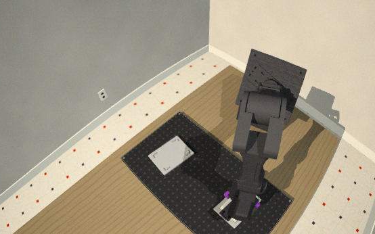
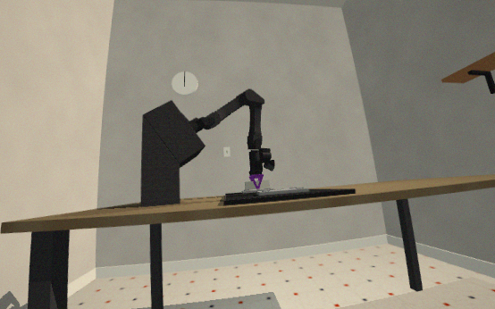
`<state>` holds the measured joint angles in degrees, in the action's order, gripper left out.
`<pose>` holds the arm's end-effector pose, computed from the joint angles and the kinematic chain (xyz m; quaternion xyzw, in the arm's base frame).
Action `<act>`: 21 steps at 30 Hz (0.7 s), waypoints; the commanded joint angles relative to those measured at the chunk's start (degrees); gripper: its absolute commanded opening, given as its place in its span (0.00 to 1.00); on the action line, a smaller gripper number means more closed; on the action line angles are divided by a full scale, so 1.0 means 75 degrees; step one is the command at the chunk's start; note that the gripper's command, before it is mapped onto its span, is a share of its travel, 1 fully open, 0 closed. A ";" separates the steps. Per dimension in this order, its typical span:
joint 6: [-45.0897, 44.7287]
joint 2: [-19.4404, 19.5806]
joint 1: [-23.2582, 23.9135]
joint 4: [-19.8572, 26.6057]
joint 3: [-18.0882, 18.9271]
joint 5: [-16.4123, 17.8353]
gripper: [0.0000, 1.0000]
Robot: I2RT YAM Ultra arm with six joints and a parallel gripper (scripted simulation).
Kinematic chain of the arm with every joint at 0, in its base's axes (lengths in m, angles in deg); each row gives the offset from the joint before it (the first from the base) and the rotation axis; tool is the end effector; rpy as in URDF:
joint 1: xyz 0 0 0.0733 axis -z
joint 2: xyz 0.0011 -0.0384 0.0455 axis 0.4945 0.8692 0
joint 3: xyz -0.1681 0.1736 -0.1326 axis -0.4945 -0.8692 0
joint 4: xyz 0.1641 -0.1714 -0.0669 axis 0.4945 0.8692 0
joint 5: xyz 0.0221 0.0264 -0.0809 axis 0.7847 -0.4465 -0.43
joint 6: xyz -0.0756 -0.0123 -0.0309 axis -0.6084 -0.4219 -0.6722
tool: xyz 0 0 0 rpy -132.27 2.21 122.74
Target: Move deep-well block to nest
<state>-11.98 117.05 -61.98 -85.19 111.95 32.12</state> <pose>0.2958 0.1740 0.2169 -0.0061 0.8861 0.1587 0.4354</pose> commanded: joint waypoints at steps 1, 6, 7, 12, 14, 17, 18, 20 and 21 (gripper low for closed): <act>-0.0010 -0.0041 -0.0004 -0.0013 0.0020 0.0004 0.00; -0.0012 -0.0015 0.0000 -0.0028 0.0031 0.0007 0.00; -0.0012 -0.0010 0.0000 -0.0032 0.0033 0.0008 0.00; -0.0014 0.0015 0.0004 -0.0048 0.0043 0.0011 0.00; -0.0015 0.0020 0.0005 -0.0051 0.0044 0.0011 0.00; -0.0016 0.0031 0.0006 -0.0059 0.0048 0.0012 1.00; -0.0016 0.0031 0.0006 -0.0059 0.0048 0.0012 1.00; -0.0016 0.0031 0.0006 -0.0059 0.0048 0.0012 1.00; -0.0016 0.0031 0.0006 -0.0059 0.0048 0.0012 1.00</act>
<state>-12.05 117.62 -61.91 -85.54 112.17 32.21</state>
